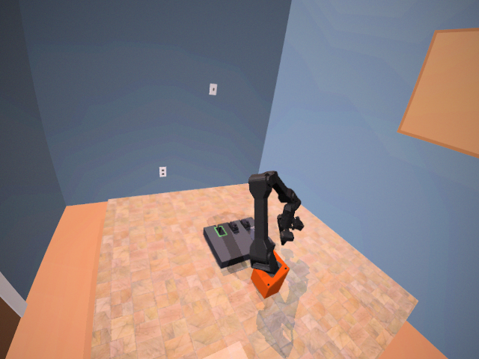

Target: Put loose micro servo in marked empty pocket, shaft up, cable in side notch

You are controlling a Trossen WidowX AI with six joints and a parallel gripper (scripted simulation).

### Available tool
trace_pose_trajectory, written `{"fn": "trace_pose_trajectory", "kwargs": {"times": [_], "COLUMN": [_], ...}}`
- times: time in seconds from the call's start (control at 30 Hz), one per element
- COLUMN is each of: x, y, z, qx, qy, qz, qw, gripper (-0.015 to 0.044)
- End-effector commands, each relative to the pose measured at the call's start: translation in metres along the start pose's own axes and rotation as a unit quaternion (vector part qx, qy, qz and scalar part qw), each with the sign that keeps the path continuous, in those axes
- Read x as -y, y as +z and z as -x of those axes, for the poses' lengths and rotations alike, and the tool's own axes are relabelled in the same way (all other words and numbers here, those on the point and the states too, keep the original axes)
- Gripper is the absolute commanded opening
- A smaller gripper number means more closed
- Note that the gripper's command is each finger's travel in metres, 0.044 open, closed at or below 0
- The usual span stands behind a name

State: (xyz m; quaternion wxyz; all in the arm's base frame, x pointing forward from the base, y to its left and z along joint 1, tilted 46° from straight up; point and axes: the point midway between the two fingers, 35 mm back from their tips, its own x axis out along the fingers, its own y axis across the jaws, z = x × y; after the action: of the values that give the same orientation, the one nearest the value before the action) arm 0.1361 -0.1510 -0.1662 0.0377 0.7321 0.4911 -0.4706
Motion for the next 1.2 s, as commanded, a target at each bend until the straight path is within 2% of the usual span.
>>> {"fn": "trace_pose_trajectory", "kwargs": {"times": [0.0, 0.03, 0.6, 1.17], "x": [0.000, 0.000, 0.001, 0.007], "y": [0.000, -0.001, -0.030, -0.065], "z": [0.000, 0.001, 0.028, 0.056], "qx": [0.000, 0.000, -0.001, 0.005], "qy": [0.000, 0.000, 0.012, 0.023], "qz": [0.003, 0.008, 0.263, 0.526], "qw": [1.000, 1.000, 0.965, 0.850], "gripper": [0.0426, 0.0440, 0.0440, 0.0440]}}
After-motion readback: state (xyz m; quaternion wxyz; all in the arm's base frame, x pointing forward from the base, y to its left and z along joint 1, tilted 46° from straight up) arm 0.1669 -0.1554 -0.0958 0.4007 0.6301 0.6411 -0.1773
